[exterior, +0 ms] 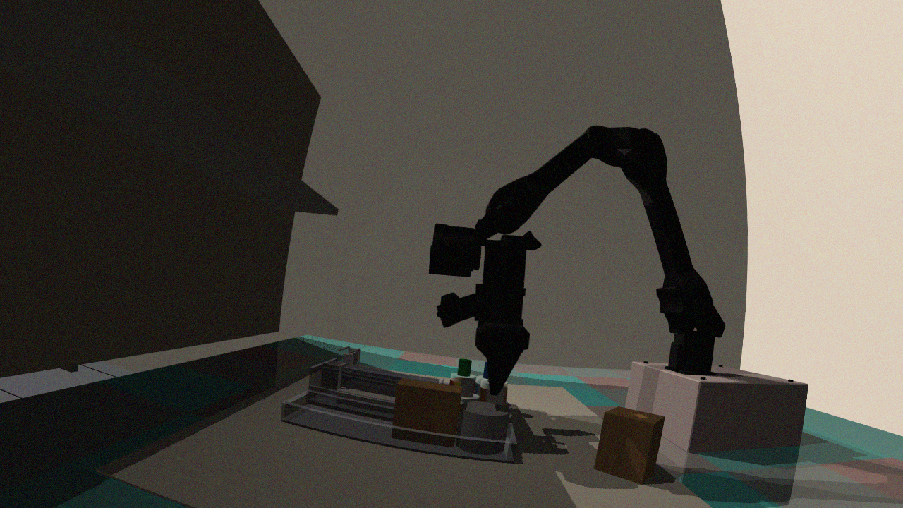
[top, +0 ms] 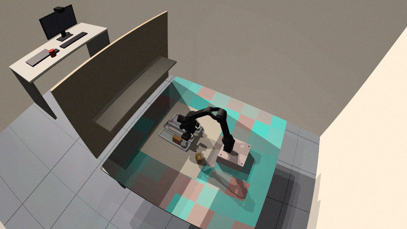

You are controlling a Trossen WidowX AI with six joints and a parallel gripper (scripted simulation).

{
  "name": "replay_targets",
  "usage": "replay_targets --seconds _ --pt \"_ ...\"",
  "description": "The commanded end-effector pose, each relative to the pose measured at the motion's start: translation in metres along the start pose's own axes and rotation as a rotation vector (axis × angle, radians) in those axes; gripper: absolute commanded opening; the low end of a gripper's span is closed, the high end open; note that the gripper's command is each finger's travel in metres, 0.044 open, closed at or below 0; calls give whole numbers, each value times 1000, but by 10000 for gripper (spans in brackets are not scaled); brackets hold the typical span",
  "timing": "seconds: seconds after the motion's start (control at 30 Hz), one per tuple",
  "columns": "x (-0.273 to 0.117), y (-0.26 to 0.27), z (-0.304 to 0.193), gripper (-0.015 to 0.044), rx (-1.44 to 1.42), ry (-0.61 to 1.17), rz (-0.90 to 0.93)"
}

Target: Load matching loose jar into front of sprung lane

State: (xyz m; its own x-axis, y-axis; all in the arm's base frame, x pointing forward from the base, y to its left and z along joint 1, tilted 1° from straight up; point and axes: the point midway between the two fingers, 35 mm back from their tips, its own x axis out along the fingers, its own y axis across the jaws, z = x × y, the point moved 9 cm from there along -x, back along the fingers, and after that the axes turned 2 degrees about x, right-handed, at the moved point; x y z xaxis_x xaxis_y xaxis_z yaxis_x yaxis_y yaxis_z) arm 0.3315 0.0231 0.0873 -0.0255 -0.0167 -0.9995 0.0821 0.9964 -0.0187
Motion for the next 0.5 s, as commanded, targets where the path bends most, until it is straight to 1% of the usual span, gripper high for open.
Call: replay_targets --seconds 0.0,0.47 --pt "-4 1 8 0 -3 -36 3" --pt "-4 1 10 0 -3 -36 3"
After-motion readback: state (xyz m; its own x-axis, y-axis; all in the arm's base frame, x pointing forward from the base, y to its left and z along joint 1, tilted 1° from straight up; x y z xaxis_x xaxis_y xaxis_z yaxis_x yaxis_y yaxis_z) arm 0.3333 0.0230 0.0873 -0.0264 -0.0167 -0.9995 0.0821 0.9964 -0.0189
